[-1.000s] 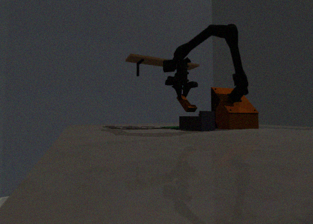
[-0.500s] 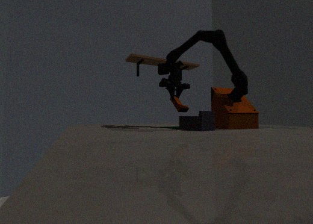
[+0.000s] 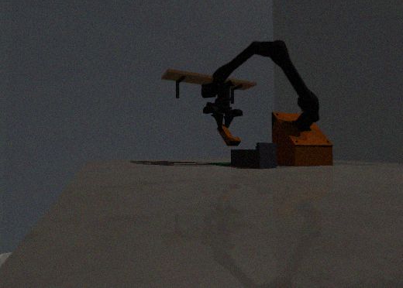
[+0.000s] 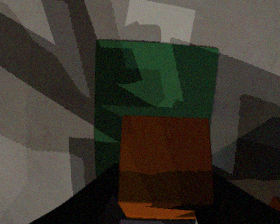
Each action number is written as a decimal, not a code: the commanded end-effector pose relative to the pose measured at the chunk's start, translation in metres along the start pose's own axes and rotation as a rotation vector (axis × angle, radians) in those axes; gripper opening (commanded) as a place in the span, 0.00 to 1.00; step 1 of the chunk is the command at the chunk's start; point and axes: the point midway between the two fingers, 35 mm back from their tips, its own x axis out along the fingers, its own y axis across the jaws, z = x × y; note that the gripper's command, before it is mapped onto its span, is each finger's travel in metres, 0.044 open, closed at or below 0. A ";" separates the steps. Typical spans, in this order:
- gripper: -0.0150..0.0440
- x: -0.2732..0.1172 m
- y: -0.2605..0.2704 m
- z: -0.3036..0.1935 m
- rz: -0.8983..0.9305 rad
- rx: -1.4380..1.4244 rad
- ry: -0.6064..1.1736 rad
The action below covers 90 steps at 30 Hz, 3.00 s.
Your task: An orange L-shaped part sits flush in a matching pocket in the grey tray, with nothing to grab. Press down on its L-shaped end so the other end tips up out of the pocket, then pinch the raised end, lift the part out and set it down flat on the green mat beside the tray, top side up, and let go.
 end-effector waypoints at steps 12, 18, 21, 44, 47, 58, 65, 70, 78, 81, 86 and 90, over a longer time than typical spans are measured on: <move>0.25 0.028 -0.004 -0.001 -0.009 0.012 0.016; 0.25 0.037 -0.004 -0.002 -0.009 0.012 0.017; 0.25 0.041 -0.004 -0.002 -0.009 0.012 0.017; 0.25 0.075 -0.004 -0.003 -0.009 0.012 0.019; 0.25 0.076 -0.004 -0.003 -0.009 0.012 0.019; 0.25 0.077 -0.004 -0.003 -0.009 0.012 0.019; 0.25 0.077 -0.004 -0.003 -0.008 0.012 0.019; 0.25 0.077 -0.004 -0.003 -0.008 0.012 0.019; 0.48 0.074 -0.002 -0.002 -0.008 0.002 0.007; 0.61 0.074 -0.002 -0.002 -0.008 0.002 0.007; 0.83 0.041 -0.001 0.001 -0.009 0.007 0.008; 0.93 -0.009 -0.004 0.000 -0.010 0.012 0.015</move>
